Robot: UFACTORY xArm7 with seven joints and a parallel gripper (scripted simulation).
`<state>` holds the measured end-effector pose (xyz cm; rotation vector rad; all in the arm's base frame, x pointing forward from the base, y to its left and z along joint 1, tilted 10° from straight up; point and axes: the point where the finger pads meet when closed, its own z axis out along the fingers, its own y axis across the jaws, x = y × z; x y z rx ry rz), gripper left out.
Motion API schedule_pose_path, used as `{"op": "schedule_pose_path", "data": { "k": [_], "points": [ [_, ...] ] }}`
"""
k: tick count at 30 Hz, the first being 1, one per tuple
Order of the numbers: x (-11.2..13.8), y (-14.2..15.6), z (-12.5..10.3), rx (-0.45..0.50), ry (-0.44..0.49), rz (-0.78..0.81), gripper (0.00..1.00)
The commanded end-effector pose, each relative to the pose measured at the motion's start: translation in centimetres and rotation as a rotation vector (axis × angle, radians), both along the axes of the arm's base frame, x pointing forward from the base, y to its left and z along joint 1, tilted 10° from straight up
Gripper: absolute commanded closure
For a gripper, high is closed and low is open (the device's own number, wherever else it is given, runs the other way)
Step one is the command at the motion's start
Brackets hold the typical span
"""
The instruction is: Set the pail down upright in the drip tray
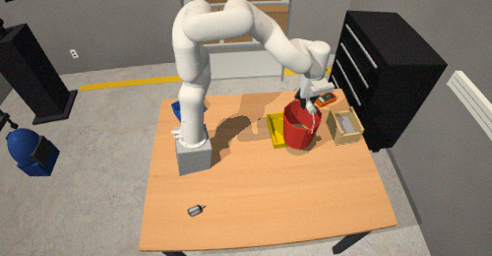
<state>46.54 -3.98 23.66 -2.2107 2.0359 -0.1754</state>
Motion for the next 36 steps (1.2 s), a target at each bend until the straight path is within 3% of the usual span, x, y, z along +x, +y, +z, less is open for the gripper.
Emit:
{"op": "schedule_pose_path", "data": {
  "k": [1, 36],
  "points": [
    [0.1, 1.1, 0.3, -0.001, -0.006, 0.001, 1.00],
    [0.1, 8.4, 0.4, -0.001, -0.006, 0.001, 1.00]
  ]
}}
